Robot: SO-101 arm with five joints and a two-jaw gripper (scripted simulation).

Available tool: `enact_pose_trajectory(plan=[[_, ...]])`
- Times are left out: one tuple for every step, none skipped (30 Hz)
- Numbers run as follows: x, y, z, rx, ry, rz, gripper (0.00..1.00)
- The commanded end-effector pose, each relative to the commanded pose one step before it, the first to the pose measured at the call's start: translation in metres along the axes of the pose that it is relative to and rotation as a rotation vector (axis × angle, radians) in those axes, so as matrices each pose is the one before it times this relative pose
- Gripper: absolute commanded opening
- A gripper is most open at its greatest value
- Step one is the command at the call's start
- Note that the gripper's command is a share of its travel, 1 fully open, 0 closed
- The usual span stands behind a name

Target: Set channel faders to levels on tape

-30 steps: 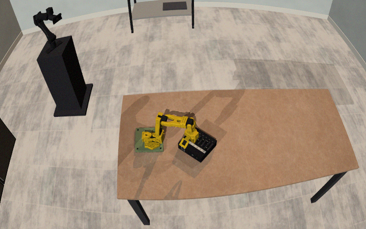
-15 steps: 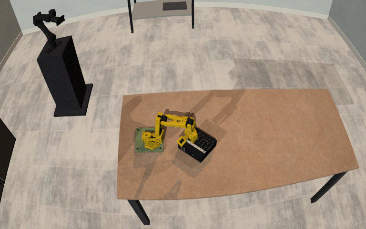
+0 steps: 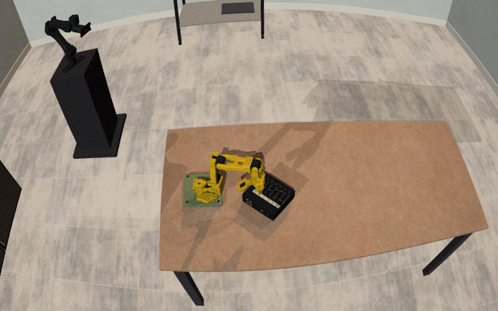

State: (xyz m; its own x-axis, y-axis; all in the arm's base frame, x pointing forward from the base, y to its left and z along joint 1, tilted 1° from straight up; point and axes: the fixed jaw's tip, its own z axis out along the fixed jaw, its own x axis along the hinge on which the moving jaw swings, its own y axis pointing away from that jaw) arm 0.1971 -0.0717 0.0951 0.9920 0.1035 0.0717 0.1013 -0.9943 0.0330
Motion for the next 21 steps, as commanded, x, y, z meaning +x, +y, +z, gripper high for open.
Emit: enact_pose_trajectory(plan=[[-0.00494, -0.00411, -0.003167, 0.00083, 0.00378, 0.15111, 0.00], [-0.00084, -0.00020, -0.000363, -0.00022, 0.00104, 0.03908, 0.00], [-0.00084, -0.00018, -0.000355, -0.00018, 0.00105, 0.03858, 0.00], [-0.00083, -0.00016, -0.000344, -0.00013, 0.00102, 0.03797, 0.00], [-0.00082, -0.00013, -0.000335, -0.00009, 0.00102, 0.03725, 0.00], [0.00000, 0.00000, 0.000000, 0.00000, 0.00000, 0.00000, 0.00], [0.00000, 0.00000, 0.000000, 0.00000, 0.00000, 0.00000, 0.00], [-0.00081, -0.00011, -0.000323, -0.00005, 0.00099, 0.03643, 0.00], [-0.00079, -0.00009, -0.000312, -0.00002, 0.00098, 0.03551, 0.00], [-0.00078, -0.00007, -0.000299, 0.00002, 0.00094, 0.03450, 0.00], [-0.00075, -0.00005, -0.000287, 0.00005, 0.00092, 0.03340, 0.00], [-0.00073, -0.00003, -0.000273, 0.00007, 0.00087, 0.03222, 0.00], [-0.00070, -0.00002, -0.000261, 0.00010, 0.00085, 0.03095, 0.00], [-0.00067, 0.00000, -0.000246, 0.00012, 0.00080, 0.02962, 0.00], [-0.00064, 0.00001, -0.000233, 0.00014, 0.00077, 0.02822, 0.00], [-0.00061, 0.00002, -0.000218, 0.00015, 0.00071, 0.02675, 0.00], [-0.00057, 0.00003, -0.000205, 0.00016, 0.00068, 0.02524, 0.00], [-0.00054, 0.00004, -0.000189, 0.00016, 0.00062, 0.02368, 0.00], [-0.00050, 0.00004, -0.000176, 0.00017, 0.00059, 0.02209, 0.00], [-0.00046, 0.00005, -0.000161, 0.00016, 0.00053, 0.02048, 0.00], [-0.00043, 0.00005, -0.000148, 0.00017, 0.00049, 0.01884, 0.00]])
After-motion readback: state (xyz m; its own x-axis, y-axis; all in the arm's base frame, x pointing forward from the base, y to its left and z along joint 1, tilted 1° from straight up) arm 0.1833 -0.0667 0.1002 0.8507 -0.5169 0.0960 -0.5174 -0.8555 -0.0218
